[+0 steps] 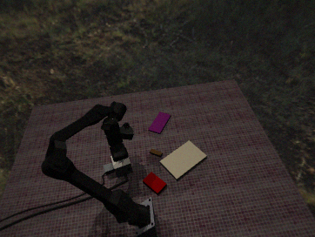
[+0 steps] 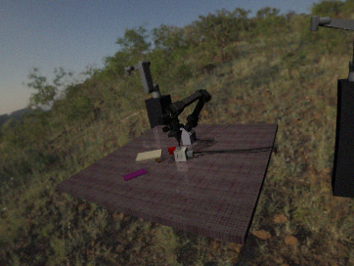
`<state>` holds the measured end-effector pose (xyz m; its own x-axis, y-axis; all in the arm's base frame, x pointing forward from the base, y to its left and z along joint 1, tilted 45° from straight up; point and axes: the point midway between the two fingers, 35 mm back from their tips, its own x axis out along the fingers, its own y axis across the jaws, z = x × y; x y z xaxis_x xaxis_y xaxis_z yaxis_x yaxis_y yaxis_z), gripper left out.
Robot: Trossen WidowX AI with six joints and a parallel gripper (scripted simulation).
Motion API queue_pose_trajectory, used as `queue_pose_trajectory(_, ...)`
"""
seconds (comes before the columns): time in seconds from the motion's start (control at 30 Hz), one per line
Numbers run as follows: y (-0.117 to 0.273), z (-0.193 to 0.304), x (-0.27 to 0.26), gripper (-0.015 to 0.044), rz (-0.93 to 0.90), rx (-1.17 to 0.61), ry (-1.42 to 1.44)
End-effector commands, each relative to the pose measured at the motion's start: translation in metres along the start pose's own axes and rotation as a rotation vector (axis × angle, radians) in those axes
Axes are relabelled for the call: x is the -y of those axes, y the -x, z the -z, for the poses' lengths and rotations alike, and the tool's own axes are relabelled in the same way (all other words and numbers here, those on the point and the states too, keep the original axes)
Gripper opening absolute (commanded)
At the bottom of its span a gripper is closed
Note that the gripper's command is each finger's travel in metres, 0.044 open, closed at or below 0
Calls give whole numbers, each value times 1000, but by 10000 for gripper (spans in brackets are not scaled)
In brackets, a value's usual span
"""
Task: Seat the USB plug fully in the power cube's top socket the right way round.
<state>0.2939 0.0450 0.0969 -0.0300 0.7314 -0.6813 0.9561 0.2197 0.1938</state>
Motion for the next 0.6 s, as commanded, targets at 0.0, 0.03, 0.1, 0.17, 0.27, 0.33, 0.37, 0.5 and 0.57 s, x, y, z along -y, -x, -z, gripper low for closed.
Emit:
queue_pose_trajectory(0.0, -1, 1, 0, 0, -3, -5, -5)
queue_pose_trajectory(0.03, -1, 1, 0, 0, -3, -6, -5)
queue_pose_trajectory(0.1, -1, 1, -1, 0, -3, -7, -6)
queue_pose_trajectory(0.17, -1, 1, -1, 0, -3, -8, -7)
queue_pose_trajectory(0.27, -2, 1, -1, 0, -3, -9, -8)
queue_pose_trajectory(0.33, -2, 1, -1, 0, -3, -10, -9)
queue_pose_trajectory(0.37, -2, 1, -1, 0, -3, -11, -9)
queue_pose_trajectory(0.5, -3, 1, -1, 0, -3, -13, -11)
queue_pose_trajectory(0.57, -3, 2, -1, 0, -3, -14, -11)
